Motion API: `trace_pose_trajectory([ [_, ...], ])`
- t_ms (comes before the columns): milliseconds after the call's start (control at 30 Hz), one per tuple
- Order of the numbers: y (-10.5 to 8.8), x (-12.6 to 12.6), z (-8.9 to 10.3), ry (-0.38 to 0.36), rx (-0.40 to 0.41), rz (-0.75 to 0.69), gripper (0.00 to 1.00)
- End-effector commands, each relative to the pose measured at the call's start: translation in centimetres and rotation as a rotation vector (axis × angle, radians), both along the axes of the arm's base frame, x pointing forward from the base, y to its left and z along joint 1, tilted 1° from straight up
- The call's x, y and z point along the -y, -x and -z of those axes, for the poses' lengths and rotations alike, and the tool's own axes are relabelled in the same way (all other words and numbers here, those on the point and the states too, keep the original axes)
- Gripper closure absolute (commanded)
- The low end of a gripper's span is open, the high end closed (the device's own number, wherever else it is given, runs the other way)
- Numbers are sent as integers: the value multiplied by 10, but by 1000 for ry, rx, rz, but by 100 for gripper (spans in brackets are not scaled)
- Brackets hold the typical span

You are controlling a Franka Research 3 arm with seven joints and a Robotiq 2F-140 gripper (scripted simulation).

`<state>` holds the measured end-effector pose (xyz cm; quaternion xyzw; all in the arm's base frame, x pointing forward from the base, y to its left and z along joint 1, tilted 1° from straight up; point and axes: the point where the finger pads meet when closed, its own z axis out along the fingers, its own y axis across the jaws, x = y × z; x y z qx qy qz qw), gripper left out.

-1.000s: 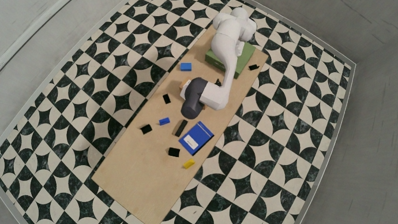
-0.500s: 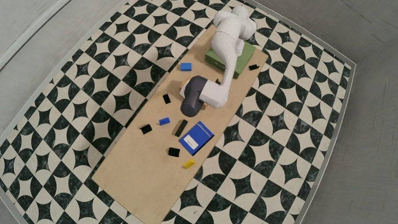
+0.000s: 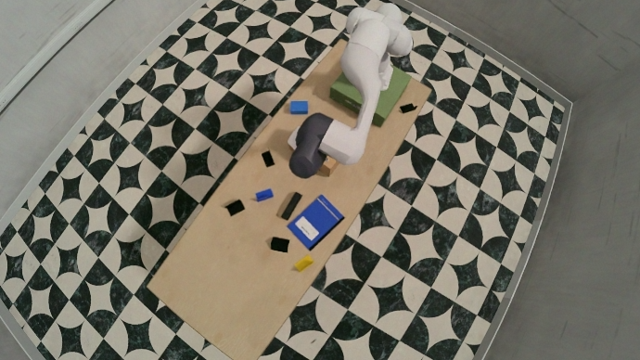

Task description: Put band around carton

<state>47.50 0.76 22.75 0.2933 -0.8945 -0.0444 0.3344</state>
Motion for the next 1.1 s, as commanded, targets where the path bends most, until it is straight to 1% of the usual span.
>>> trace_pose_trajectory([
  [0, -10, 4, 8, 37, 80, 56, 0],
  [267, -10, 15, 22, 76, 182, 140, 0],
  [333, -10, 15, 22, 76, 182, 140, 0],
  [500, -8, 23, 32, 99, 251, 200, 0],
  [833, 1, 36, 52, 131, 390, 332, 0],
  [900, 1, 36, 52, 131, 390, 332, 0],
  [1067, 7, 40, 62, 140, 455, 399, 0],
])
